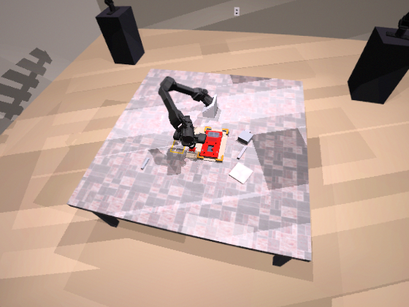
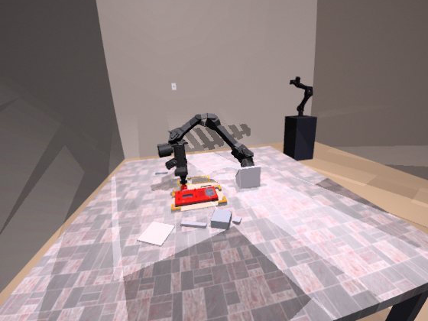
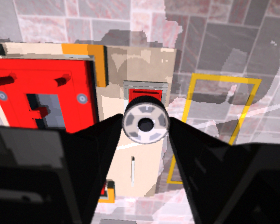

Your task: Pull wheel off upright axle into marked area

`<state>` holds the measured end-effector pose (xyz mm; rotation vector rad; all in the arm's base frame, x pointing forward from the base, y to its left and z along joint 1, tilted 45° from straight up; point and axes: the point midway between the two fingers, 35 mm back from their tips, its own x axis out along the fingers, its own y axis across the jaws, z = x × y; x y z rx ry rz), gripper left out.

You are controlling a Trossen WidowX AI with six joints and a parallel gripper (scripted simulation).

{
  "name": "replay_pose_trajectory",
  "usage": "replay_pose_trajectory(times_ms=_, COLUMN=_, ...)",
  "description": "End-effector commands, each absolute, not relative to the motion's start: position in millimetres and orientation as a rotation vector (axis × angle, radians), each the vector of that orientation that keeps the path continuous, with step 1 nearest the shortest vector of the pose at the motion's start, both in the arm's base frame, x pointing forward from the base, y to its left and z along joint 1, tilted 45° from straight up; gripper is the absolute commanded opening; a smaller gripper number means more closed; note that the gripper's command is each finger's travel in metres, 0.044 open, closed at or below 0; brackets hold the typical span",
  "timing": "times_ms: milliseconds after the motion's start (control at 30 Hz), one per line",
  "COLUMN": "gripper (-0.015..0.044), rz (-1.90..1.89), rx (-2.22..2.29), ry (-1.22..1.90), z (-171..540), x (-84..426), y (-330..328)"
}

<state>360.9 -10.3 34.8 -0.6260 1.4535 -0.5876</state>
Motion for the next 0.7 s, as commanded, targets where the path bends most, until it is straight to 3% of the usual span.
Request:
replay_pose_trajectory(times_ms=0, gripper=0.0, rz=-0.585, rx=-0.625, ry=1.448, z=37.1, x=361.7, y=-6.9)
replay_pose_trajectory(times_ms=667, gripper=0.0, rz=-0.584, rx=-0.626, ry=1.447, z=41.7, x=361.4, y=-2.2)
